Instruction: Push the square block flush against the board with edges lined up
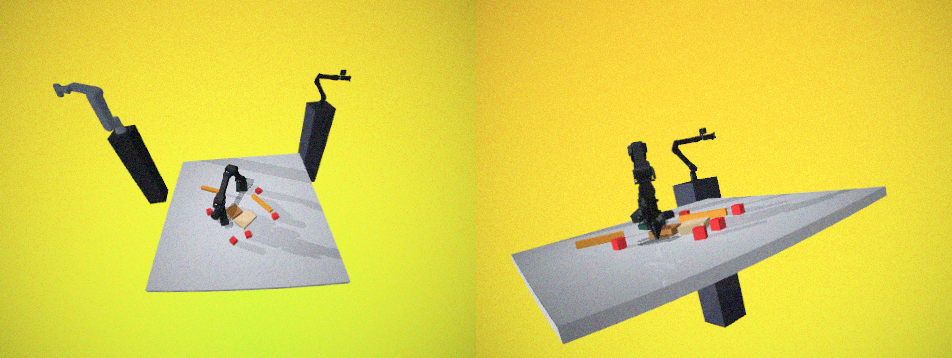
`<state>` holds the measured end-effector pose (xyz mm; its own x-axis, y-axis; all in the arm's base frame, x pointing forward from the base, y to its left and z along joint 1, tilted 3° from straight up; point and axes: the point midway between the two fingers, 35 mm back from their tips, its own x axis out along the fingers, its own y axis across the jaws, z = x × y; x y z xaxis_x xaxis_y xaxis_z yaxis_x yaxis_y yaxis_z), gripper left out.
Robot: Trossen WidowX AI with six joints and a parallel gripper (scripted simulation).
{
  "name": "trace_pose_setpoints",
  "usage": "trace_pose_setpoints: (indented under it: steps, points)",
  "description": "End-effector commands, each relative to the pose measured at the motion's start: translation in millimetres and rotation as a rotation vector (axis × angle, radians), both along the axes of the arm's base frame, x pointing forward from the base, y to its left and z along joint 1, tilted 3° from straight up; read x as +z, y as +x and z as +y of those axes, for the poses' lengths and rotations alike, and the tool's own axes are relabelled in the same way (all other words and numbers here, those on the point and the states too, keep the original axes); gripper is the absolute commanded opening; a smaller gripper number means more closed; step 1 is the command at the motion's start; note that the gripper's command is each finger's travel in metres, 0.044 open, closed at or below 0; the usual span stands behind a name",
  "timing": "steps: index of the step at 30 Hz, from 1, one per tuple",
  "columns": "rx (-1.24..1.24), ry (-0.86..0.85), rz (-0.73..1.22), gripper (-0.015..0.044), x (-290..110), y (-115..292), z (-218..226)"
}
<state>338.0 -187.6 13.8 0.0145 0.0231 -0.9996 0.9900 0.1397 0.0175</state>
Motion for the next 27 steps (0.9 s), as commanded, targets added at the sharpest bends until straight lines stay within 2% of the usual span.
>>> trace_pose_setpoints:
  steps: [1,3,5,11,27]
  points:
    - [0.001,0.001,0.002,0.0000,11.5,0.6,0.3]
    - [0.003,0.004,0.005,0.0000,40.8,0.5,-0.7]
    - [0.003,0.006,0.006,0.0000,52.6,-0.2,-0.7]
    - [0.027,0.005,0.006,0.0000,52.8,-1.6,-0.8]
    - [0.574,0.001,-0.005,0.0000,54.8,-33.9,-0.5]
